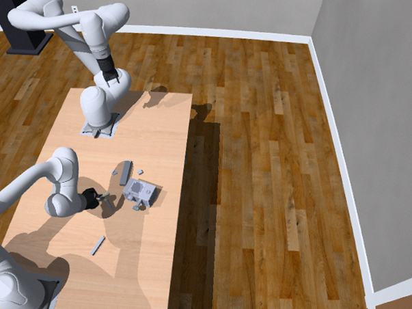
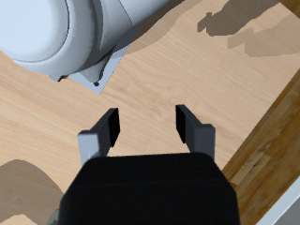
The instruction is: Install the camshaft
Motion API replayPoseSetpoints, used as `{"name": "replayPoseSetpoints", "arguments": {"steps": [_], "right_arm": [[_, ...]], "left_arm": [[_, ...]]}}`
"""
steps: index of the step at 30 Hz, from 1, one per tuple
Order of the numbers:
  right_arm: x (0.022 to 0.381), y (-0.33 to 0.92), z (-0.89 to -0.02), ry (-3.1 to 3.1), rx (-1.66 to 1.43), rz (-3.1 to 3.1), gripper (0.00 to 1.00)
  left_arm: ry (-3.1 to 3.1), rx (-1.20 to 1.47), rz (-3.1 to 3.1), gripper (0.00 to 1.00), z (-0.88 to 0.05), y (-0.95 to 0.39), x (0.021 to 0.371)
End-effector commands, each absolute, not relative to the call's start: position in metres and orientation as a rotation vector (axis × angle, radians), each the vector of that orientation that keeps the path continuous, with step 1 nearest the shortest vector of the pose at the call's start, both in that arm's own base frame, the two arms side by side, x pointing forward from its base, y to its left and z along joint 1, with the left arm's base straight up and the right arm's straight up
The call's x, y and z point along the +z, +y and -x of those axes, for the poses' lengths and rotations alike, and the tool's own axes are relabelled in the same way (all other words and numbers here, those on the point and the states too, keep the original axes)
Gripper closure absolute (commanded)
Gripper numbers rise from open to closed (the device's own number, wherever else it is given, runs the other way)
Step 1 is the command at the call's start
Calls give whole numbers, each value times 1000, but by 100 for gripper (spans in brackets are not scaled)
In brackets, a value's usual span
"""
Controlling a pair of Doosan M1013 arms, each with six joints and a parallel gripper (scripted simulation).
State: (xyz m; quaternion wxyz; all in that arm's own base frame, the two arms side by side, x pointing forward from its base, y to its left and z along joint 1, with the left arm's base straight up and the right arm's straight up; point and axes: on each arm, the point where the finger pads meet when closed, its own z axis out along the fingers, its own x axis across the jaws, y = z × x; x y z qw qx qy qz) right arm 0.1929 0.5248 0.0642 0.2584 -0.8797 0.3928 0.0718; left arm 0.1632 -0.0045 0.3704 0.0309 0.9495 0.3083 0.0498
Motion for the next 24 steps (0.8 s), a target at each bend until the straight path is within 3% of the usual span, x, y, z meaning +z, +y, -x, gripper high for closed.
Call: {"name": "replayPoseSetpoints", "arguments": {"steps": [1, 24], "right_arm": [[66, 529, -194, 1066, 192, 2377, 71], [69, 529, -194, 1064, 194, 2377, 71]], "left_arm": [[950, 155, -2926, 0, -163, -5, 371], [950, 155, -2926, 0, -163, -5, 371]]}}
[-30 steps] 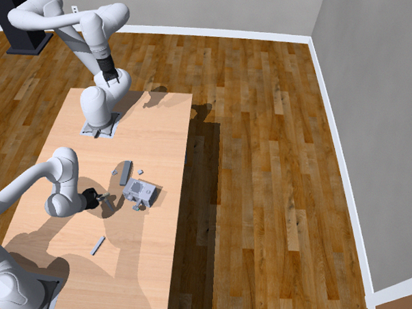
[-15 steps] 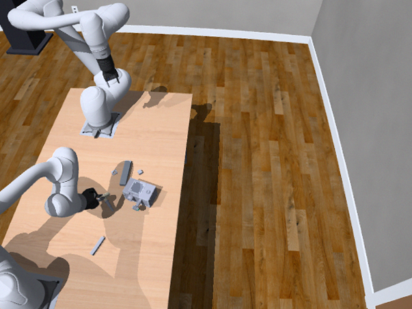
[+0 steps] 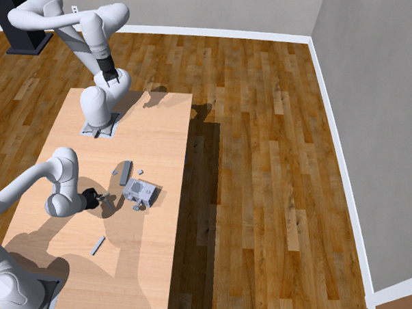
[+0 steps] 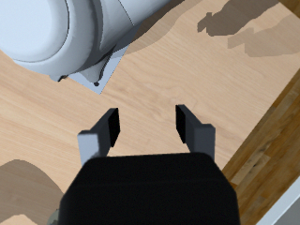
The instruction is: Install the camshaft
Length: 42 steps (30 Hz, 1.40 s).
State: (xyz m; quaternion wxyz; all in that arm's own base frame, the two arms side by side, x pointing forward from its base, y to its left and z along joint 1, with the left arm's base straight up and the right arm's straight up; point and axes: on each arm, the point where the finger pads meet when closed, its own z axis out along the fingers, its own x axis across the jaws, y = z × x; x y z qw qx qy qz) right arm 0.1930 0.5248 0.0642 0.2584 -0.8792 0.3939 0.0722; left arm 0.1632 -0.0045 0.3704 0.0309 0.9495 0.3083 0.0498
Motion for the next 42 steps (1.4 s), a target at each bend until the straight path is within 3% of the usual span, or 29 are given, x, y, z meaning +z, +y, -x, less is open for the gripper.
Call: {"name": "replayPoseSetpoints", "arguments": {"steps": [1, 42], "right_arm": [[69, 529, -194, 1064, 194, 2377, 71], [138, 529, -193, 1064, 197, 2379, 71]], "left_arm": [[950, 155, -2926, 0, -163, -5, 371], [950, 155, -2926, 0, -163, -5, 371]]}}
